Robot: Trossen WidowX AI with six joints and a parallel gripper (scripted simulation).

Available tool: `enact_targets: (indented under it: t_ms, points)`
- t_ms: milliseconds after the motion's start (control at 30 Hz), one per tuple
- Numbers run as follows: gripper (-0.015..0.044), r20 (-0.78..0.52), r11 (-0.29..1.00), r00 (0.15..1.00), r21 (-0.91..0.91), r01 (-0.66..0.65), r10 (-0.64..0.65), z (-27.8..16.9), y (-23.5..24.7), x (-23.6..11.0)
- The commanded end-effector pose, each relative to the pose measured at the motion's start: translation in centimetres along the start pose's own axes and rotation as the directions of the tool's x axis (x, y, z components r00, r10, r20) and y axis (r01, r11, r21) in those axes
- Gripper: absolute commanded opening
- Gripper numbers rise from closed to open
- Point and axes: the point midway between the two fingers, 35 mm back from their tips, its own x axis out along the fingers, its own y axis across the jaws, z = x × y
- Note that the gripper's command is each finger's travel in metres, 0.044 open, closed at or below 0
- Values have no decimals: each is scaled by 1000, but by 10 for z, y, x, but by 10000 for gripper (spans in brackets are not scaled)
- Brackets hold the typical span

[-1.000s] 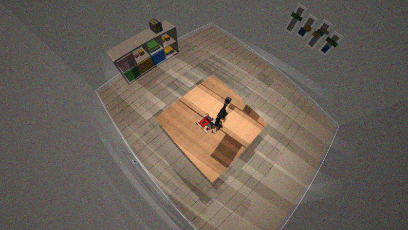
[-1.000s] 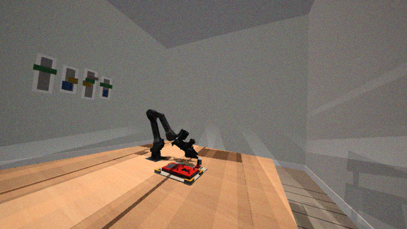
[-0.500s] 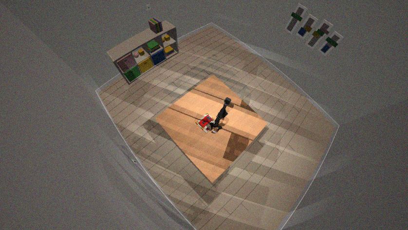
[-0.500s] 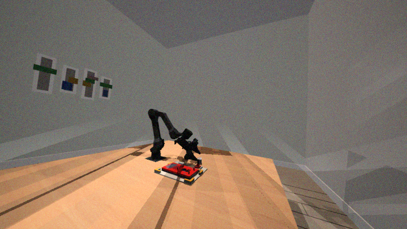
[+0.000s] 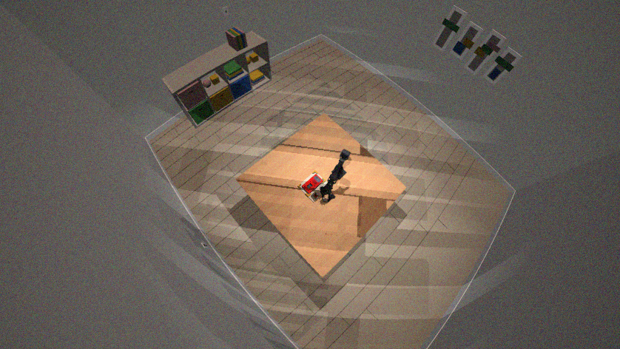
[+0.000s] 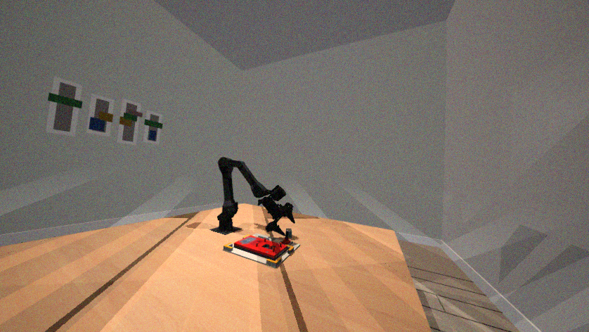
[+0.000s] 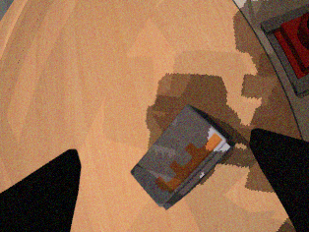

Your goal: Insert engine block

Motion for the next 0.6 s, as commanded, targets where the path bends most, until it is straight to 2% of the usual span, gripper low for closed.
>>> enact_targets:
  t_ms: [0, 267, 567]
  points:
    - [440, -26, 992, 999, 123, 33, -30, 2, 2, 2]
    - [440, -82, 921, 992, 373, 115, -91, 5, 4, 5]
    - [440, -144, 759, 977, 614, 214, -159, 7, 7, 6]
